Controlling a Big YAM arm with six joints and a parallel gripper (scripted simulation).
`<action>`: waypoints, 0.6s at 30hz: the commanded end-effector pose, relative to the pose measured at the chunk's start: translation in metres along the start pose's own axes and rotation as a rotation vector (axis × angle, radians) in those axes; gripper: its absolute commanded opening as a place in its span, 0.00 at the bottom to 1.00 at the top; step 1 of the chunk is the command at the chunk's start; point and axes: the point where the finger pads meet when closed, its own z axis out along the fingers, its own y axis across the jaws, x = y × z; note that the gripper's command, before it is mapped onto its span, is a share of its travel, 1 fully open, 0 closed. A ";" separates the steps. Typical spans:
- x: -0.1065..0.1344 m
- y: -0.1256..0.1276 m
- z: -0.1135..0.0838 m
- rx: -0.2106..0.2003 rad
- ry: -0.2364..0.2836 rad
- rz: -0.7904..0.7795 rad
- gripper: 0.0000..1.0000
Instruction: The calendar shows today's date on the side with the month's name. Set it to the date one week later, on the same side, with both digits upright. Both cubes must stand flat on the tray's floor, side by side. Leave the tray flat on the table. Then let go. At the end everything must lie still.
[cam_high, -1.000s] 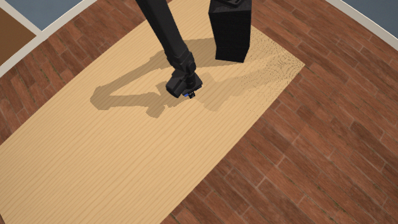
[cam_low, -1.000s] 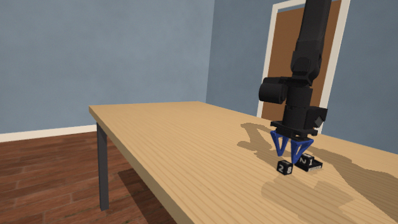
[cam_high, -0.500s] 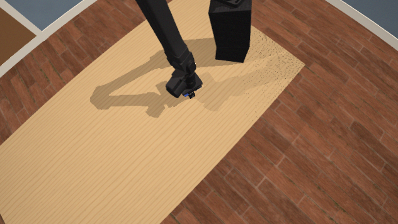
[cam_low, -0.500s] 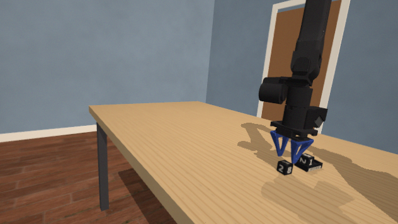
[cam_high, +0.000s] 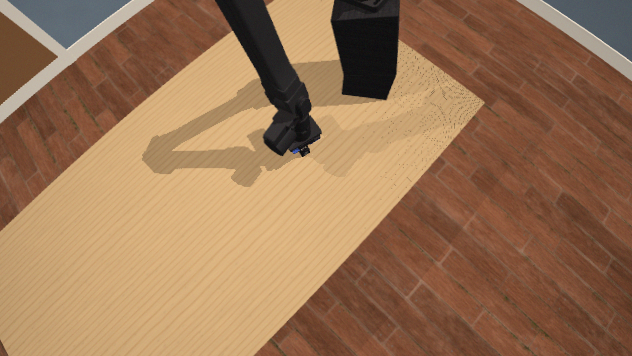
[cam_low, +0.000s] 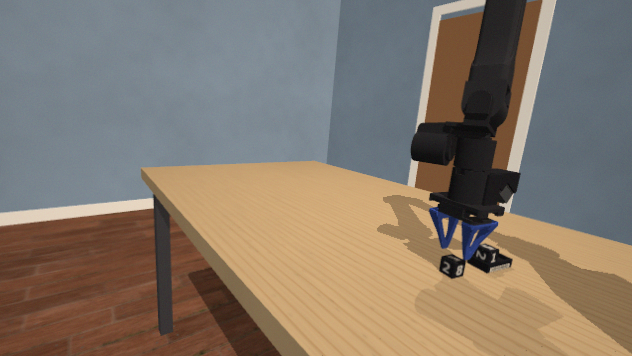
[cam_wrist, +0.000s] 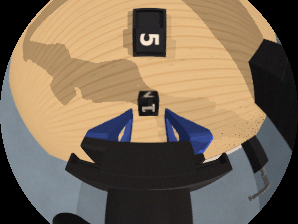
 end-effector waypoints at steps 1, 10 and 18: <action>-0.002 -0.001 0.005 0.003 -0.002 -0.003 0.46; -0.004 -0.002 0.005 0.005 -0.003 -0.002 0.46; -0.004 -0.003 0.005 0.006 -0.003 -0.002 0.46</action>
